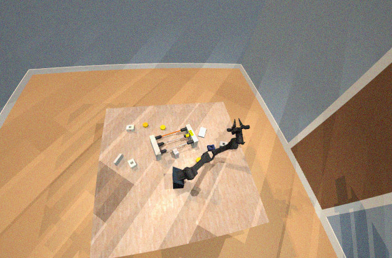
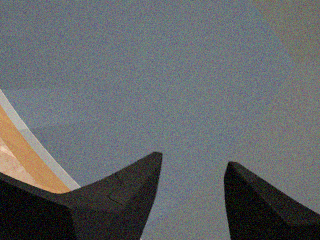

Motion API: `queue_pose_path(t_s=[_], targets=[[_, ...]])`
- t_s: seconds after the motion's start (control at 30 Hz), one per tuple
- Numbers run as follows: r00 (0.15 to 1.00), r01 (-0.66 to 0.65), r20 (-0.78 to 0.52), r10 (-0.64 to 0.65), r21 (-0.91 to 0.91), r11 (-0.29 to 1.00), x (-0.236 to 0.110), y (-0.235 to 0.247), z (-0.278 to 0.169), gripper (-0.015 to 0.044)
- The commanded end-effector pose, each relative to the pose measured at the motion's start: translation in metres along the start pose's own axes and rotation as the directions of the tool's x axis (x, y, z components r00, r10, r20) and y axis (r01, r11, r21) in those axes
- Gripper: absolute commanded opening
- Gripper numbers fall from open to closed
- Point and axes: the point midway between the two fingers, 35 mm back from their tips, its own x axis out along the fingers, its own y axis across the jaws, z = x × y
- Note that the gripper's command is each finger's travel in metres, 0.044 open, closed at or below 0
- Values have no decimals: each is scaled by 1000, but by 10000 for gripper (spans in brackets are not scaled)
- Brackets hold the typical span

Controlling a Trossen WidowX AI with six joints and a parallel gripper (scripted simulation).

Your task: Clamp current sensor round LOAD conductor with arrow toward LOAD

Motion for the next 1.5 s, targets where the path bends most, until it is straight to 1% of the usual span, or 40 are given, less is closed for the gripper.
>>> queue_pose_path(t_s=[0.0,0.07,0.17,0.27,0.33,0.43,0.5,0.57,0.63,0.73,0.87,0.97,1.07,1.17,1.27,1.37,1.47], targets=[[1000,4,-6,-4,-14,1000,-2,-2,0,182],[998,27,-50,-34,-126,992,-16,-19,2,235],[985,47,-138,-106,-376,926,-48,-57,11,314],[961,22,-207,-183,-601,799,-77,-90,27,392],[940,-20,-246,-237,-732,681,-95,-112,43,440],[901,-122,-291,-322,-882,455,-121,-143,73,440],[875,-205,-306,-376,-936,287,-134,-160,97,440],[850,-291,-311,-425,-950,113,-144,-173,123,440],[829,-376,-306,-468,-925,-62,-150,-183,150,440],[807,-486,-282,-519,-817,-311,-152,-192,191,440],[797,-577,-232,-557,-567,-589,-143,-190,244,440],[806,-590,-189,-561,-325,-739,-127,-179,278,440],[828,-554,-147,-542,-65,-830,-107,-160,307,440],[858,-475,-114,-500,192,-859,-83,-134,328,440],[894,-362,-92,-438,426,-829,-57,-102,341,440],[930,-230,-85,-357,622,-748,-33,-65,345,440],[961,-95,-94,-261,773,-627,-11,-23,340,440]])
